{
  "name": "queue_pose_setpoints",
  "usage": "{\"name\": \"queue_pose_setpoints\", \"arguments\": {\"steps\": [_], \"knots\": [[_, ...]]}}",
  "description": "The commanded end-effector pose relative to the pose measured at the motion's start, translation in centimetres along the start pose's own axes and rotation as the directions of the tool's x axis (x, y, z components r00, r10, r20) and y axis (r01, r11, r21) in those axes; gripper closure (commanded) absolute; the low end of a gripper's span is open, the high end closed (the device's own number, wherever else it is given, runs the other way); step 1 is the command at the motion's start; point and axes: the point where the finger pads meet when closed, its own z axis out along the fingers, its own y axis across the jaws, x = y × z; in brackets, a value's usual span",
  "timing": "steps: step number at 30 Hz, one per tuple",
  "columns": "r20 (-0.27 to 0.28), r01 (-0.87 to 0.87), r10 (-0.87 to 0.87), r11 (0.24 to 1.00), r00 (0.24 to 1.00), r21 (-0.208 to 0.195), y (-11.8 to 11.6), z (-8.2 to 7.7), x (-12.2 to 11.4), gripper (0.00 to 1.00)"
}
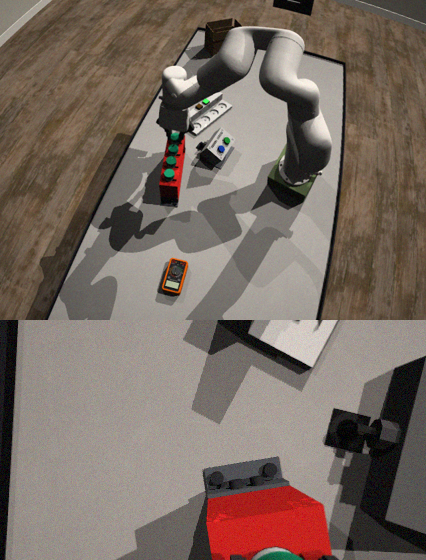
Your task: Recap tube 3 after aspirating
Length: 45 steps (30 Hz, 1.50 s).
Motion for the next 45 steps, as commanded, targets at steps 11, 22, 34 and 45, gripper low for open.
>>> {"name": "queue_pose_setpoints", "arguments": {"steps": [11, 22, 34, 45], "knots": [[-0.002, -0.074, 0.074, 0.997, 0.997, 0.002, -0.2, -0.1, 0.0, 0.54], [-0.002, -0.074, 0.074, 0.997, 0.997, 0.003, -0.2, -1.9, 0.0, 0.54], [-0.002, -0.074, 0.074, 0.997, 0.997, 0.003, -0.2, -4.7, 0.0, 0.54], [-0.002, -0.233, 0.233, 0.972, 0.972, 0.003, 5.4, -4.7, 2.5, 1.00]]}}
